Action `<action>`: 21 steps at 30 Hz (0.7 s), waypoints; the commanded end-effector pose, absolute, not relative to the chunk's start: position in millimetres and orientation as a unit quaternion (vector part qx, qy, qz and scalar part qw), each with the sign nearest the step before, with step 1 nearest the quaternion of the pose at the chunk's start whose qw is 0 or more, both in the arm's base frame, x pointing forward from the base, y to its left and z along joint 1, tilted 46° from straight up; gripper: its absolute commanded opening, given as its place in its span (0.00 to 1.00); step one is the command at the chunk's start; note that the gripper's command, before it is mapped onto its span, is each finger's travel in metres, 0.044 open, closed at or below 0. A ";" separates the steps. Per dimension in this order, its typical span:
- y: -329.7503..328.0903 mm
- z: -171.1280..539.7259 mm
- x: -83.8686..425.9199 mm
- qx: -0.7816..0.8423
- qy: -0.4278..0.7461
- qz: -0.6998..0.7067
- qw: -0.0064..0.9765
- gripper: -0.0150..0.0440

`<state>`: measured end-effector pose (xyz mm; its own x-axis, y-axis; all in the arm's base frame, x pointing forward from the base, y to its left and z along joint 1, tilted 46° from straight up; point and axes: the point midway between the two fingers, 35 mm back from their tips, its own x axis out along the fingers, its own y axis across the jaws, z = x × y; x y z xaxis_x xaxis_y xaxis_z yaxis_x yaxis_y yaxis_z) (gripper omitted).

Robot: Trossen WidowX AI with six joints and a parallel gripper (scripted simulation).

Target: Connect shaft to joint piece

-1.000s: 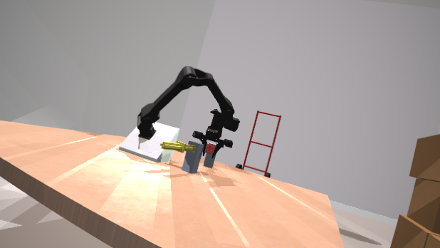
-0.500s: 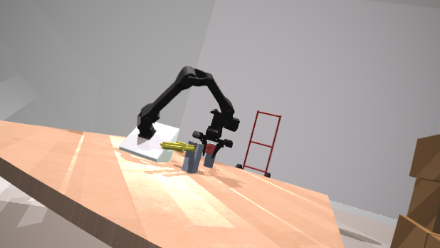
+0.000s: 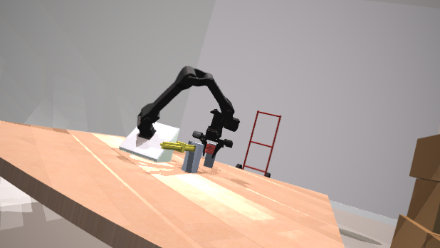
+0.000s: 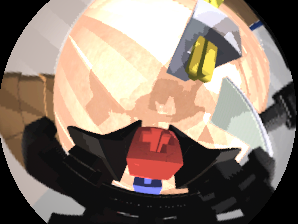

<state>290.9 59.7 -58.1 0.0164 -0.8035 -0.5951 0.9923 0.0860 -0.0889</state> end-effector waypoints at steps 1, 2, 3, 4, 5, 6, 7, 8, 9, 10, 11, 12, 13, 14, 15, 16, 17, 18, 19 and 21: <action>59.1 -58.2 291.0 0.180 0.259 -0.651 0.691 0.56; 59.1 -58.2 291.0 0.180 0.259 -0.651 0.691 0.56; 59.1 -58.2 291.0 0.180 0.259 -0.651 0.691 0.56; 59.1 -58.2 291.0 0.180 0.259 -0.651 0.691 0.56; 59.1 -58.2 291.0 0.180 0.259 -0.651 0.691 0.56; 59.1 -58.2 291.0 0.180 0.259 -0.651 0.691 0.56; 59.1 -58.2 291.0 0.180 0.259 -0.651 0.691 0.56; 59.1 -58.2 291.0 0.180 0.259 -0.651 0.691 0.56; 59.1 -58.2 291.0 0.180 0.259 -0.651 0.691 0.56; 59.1 -58.2 291.0 0.180 0.259 -0.651 0.691 0.56; 59.1 -58.2 291.0 0.180 0.259 -0.651 0.691 0.56; 59.1 -58.2 291.0 0.180 0.259 -0.651 0.691 0.56; 59.1 -58.2 291.0 0.180 0.259 -0.651 0.691 0.56; 59.1 -58.2 291.0 0.180 0.259 -0.651 0.691 0.56; 59.1 -58.2 291.0 0.180 0.259 -0.651 0.691 0.56; 59.1 -58.2 291.0 0.180 0.259 -0.651 0.691 0.56; 59.1 -58.2 291.0 0.180 0.259 -0.651 0.691 0.56; 59.1 -58.2 291.0 0.180 0.259 -0.651 0.691 0.56; 59.1 -58.2 291.0 0.180 0.259 -0.651 0.691 0.56; 59.7 -58.1 290.9 0.181 0.260 -0.651 0.689 0.50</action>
<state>290.9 59.7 -58.1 0.0164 -0.8035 -0.5951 0.9923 0.0860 -0.0889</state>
